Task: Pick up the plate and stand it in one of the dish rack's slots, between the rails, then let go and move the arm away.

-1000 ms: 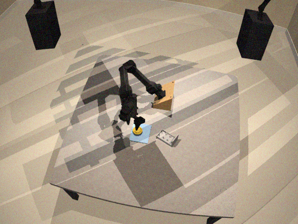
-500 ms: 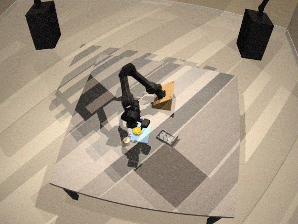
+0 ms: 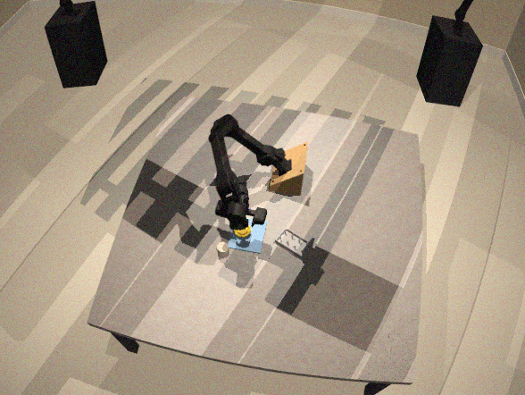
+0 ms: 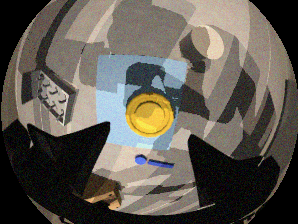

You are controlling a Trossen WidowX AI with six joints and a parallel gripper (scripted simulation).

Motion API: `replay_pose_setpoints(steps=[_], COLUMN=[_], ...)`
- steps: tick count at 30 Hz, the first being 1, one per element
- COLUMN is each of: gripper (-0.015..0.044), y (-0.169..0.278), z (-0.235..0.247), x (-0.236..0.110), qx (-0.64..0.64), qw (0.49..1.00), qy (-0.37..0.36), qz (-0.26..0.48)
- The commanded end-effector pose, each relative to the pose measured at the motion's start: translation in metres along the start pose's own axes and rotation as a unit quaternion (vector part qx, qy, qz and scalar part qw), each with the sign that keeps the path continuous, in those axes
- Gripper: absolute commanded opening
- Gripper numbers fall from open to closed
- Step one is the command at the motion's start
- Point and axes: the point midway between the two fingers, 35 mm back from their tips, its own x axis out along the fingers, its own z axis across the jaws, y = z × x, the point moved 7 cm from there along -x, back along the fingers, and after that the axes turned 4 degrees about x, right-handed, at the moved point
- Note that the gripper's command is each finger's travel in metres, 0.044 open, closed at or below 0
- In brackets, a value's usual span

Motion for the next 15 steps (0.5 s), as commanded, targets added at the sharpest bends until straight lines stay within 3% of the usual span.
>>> replay_pose_setpoints(steps=[1,15], gripper=[0.04,0.04], y=[0.001,0.0], z=[0.0,0.001], x=[0.006,0.028], qx=[-0.005,-0.005], qw=[1.0,1.0], qy=[0.003,0.003], qz=[0.003,0.003])
